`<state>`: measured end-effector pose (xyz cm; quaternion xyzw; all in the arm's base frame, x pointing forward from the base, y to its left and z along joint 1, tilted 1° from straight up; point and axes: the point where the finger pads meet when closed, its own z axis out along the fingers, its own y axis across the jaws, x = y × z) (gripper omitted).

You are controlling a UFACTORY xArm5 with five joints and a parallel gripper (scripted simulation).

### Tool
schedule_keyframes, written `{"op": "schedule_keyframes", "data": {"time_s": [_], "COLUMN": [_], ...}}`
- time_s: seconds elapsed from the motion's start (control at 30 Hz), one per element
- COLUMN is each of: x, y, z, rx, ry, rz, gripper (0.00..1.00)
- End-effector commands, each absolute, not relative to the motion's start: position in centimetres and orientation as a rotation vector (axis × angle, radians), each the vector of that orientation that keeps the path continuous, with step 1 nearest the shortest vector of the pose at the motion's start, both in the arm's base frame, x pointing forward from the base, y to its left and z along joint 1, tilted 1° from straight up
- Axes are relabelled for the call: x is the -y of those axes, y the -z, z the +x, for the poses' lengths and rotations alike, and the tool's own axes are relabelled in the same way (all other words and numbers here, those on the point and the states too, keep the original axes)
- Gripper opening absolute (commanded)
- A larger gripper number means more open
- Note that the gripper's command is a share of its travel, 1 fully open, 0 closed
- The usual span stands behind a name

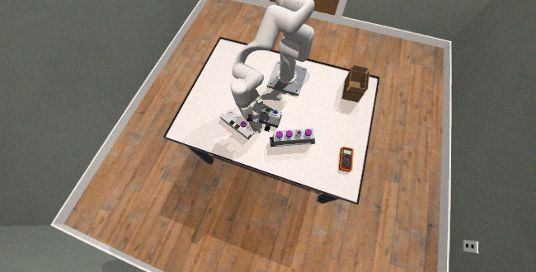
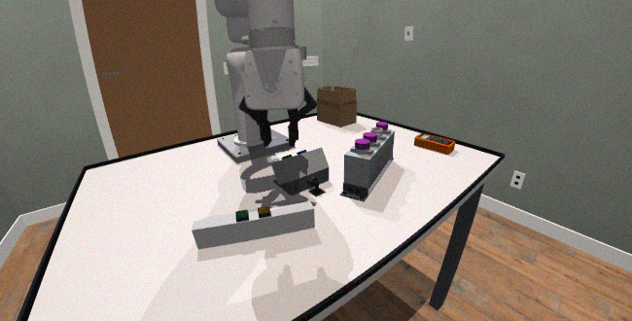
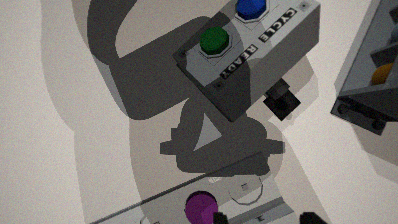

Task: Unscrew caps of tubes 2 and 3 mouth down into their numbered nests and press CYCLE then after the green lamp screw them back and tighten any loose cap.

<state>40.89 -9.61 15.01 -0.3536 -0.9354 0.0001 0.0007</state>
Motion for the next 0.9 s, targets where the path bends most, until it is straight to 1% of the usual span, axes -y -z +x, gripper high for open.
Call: {"op": "schedule_keyframes", "data": {"time_s": [0.0,0.47,0.53,0.57,0.87], "x": [7.4,1.9,1.9,1.1,-3.1], "y": [-15.2,-15.1,-15.1,-15.1,-15.1], "z": [41.1,41.2,41.2,41.3,41.4], "rx": [2.77,2.29,2.29,2.175,1.774], "ry": [-0.01,-0.004,-0.004,-0.004,-0.001], "rz": [-1.502,-2.164,-2.164,-2.281,-2.605], "gripper": [0.46,0.46,0.46,0.46,0.46]}}
